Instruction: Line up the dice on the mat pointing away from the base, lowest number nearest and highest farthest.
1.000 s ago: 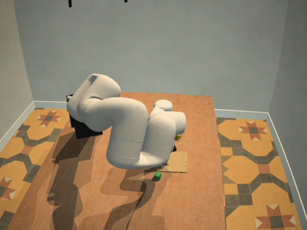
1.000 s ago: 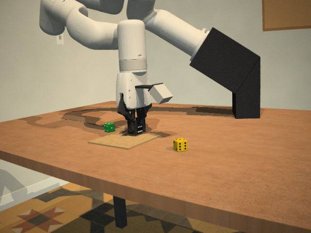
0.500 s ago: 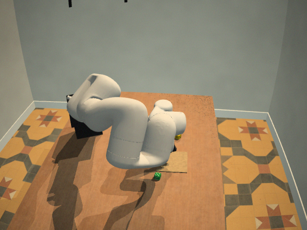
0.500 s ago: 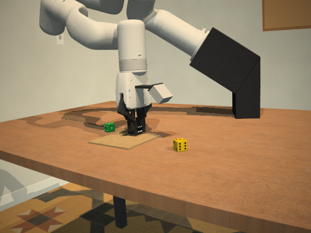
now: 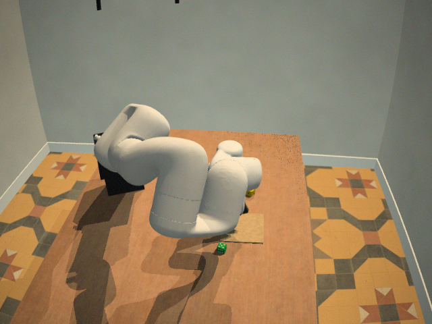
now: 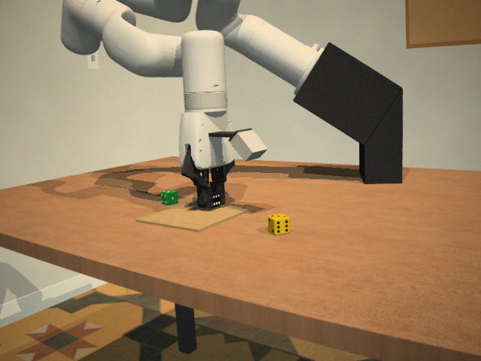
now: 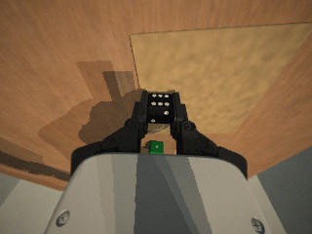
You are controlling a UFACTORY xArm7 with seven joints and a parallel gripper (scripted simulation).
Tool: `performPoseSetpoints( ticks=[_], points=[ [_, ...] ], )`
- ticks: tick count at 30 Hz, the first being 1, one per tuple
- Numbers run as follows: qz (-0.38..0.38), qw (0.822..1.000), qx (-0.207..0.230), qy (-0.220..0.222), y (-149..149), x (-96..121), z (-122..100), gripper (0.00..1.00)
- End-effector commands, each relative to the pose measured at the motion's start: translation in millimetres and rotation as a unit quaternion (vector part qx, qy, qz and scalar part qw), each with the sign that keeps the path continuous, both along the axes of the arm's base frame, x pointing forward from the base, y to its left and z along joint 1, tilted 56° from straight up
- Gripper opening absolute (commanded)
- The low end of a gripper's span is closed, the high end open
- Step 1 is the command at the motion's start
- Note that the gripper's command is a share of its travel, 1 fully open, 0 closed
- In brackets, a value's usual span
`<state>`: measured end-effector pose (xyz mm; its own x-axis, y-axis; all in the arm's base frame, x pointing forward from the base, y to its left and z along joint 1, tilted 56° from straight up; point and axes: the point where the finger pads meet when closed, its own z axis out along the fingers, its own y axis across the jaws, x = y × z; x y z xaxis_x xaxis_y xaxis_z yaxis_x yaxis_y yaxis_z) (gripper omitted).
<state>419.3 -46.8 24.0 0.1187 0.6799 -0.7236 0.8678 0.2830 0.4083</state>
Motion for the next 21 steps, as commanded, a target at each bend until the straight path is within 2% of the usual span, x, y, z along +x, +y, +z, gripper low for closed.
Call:
performPoseSetpoints(
  ticks=[1, 21],
  points=[
    [0.002, 1.000, 0.001, 0.000, 1.6, 0.3, 0.3, 0.21],
    [0.002, 1.000, 0.001, 0.000, 0.1, 1.4, -0.9, 0.21]
  ],
)
